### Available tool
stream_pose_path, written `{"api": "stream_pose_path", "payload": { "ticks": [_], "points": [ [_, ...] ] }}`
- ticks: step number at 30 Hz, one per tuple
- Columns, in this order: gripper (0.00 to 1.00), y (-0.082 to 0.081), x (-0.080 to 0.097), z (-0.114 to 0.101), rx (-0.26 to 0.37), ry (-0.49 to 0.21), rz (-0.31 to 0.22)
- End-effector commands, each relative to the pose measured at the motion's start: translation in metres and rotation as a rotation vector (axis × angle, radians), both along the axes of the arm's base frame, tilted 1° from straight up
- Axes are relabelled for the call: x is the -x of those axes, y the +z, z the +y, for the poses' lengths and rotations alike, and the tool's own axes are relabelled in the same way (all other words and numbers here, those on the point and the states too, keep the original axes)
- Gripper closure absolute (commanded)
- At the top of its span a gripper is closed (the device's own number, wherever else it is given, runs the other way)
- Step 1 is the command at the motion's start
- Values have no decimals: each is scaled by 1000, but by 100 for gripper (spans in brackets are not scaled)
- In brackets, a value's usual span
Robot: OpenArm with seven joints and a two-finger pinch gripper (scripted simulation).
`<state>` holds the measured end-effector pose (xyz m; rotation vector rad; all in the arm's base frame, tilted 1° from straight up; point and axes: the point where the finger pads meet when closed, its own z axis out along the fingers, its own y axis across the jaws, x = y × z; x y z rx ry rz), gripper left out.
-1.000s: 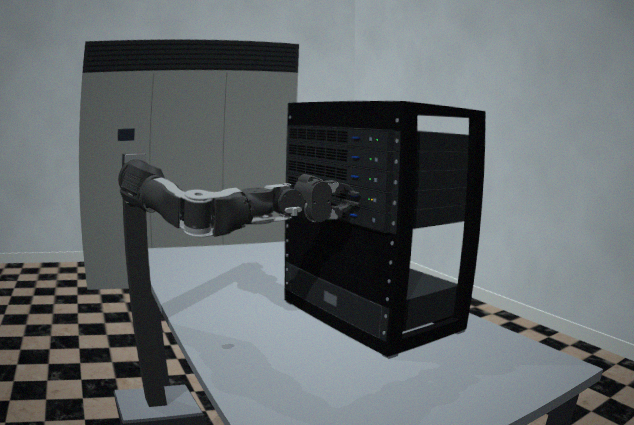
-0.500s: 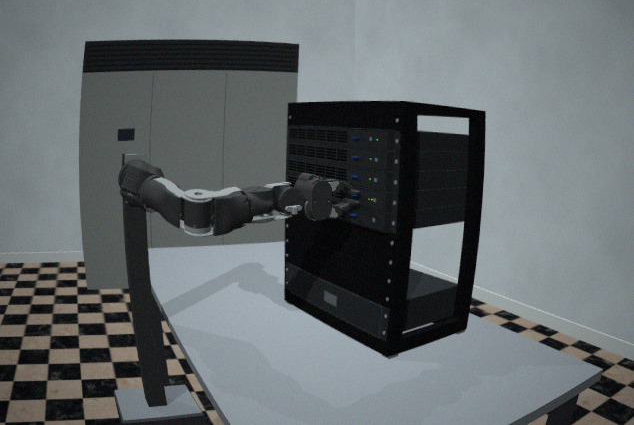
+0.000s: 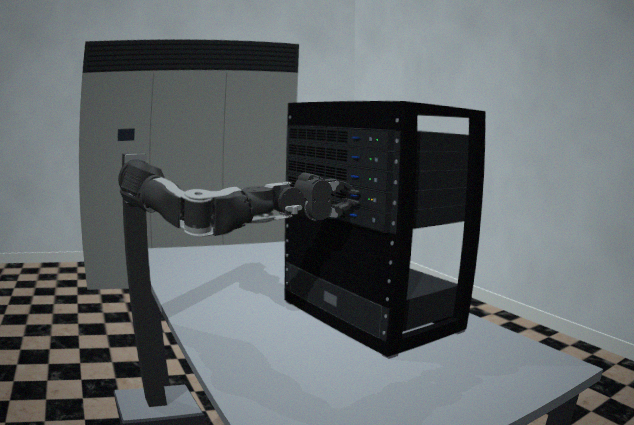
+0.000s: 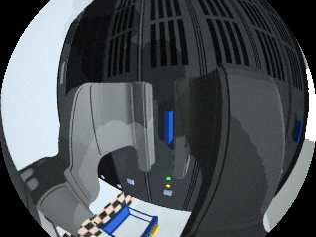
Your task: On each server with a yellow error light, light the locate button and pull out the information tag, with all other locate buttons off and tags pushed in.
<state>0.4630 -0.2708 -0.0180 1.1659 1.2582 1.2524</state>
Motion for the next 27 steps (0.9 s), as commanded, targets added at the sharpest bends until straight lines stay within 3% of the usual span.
{"api": "stream_pose_path", "payload": {
  "ticks": [1,24,25,27],
  "points": [
    [90,2,0,0,1,2,-2],
    [90,3,-8,1,1,2,-2],
    [100,3,-8,1,1,2,-2],
    [100,3,-8,1,1,2,-2]
  ]
}}
